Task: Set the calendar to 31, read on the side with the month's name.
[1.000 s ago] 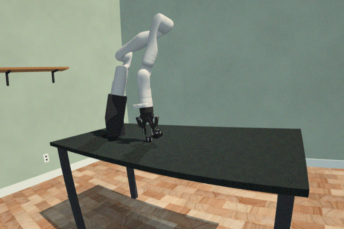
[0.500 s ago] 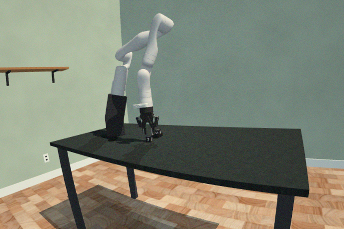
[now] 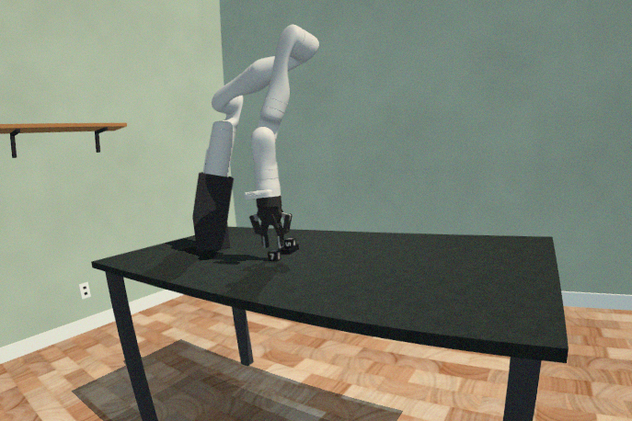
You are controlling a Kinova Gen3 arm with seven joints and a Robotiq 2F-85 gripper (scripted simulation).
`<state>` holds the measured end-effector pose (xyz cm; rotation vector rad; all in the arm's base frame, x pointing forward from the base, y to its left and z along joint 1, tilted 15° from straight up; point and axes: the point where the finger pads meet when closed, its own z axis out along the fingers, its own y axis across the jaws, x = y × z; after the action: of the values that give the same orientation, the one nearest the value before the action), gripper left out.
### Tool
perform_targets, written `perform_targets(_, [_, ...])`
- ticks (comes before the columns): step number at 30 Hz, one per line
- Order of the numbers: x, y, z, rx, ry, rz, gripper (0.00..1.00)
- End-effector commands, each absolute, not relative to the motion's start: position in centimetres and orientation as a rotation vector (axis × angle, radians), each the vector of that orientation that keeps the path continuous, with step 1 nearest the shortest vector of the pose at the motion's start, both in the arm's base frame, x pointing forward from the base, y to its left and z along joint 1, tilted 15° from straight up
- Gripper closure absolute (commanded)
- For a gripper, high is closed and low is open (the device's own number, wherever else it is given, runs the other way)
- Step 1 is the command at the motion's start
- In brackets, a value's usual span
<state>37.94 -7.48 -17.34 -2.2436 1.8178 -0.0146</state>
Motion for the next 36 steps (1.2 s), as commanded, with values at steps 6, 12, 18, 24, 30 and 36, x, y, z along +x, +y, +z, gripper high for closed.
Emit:
perform_targets(6, [38.0, -7.5, -17.5, -2.243, 1.818, -0.016, 0.54])
perform_targets(12, [38.1, -7.4, -18.0, -2.243, 1.818, -0.016, 0.54])
perform_targets(18, [38.3, -7.2, -19.0, -2.243, 1.818, -0.016, 0.54])
perform_targets(24, [38.4, -7.0, -19.8, -2.243, 1.818, -0.016, 0.54])
perform_targets(30, [38.5, -7.0, -20.0, -2.243, 1.818, -0.016, 0.54])
perform_targets(36, [38.5, -7.0, -20.0, -2.243, 1.818, -0.016, 0.54])
